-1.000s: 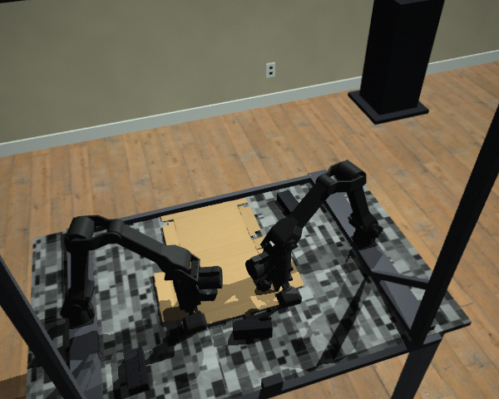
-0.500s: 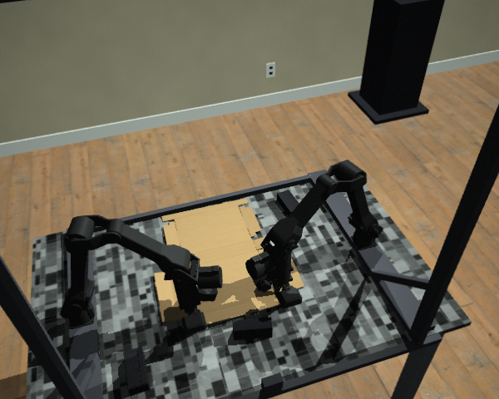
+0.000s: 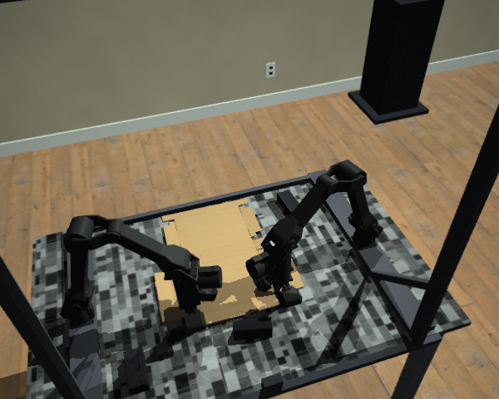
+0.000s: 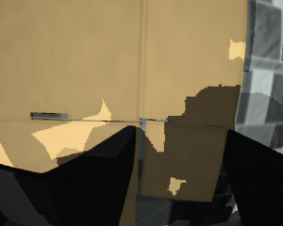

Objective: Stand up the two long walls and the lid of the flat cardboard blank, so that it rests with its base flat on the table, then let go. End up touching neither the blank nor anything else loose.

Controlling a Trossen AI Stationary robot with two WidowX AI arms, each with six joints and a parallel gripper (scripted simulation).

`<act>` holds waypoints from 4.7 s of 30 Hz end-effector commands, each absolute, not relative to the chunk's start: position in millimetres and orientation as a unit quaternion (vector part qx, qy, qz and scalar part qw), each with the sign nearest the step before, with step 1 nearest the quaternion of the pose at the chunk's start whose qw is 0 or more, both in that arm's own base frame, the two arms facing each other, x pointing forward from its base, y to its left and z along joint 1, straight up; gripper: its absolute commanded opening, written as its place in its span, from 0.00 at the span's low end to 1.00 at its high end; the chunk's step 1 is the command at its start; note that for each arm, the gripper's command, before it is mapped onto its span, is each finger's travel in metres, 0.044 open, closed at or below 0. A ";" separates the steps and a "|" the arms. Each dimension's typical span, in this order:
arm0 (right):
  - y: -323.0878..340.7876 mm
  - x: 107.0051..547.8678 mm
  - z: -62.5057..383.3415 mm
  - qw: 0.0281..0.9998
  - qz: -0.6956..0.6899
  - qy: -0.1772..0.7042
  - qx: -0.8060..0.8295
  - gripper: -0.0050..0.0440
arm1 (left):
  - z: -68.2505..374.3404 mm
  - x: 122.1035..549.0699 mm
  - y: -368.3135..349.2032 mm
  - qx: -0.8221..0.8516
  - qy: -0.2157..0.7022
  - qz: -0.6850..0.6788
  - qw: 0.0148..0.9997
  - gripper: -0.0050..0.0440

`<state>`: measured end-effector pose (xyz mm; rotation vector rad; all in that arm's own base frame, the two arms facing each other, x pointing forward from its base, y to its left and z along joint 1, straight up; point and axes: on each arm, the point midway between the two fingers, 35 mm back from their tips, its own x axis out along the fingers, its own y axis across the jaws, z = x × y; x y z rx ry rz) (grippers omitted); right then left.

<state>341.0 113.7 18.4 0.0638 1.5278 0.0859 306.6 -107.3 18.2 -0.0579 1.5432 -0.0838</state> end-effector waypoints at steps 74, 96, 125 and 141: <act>98.1 344.3 1.3 0.711 0.114 0.685 0.110 0.56 | 6.5 311.0 -94.2 -0.114 0.693 -0.115 0.702 0.55; 97.6 344.3 2.6 0.711 0.114 0.685 0.110 0.56 | 7.5 310.9 -93.7 -0.115 0.694 -0.115 0.702 0.55; 92.5 344.1 2.7 0.704 0.156 0.677 0.151 0.56 | 7.7 311.1 -88.7 -0.156 0.686 -0.157 0.693 0.55; 96.4 344.0 9.9 0.704 0.156 0.676 0.151 0.82 | 14.6 311.0 -92.5 -0.156 0.686 -0.157 0.693 0.81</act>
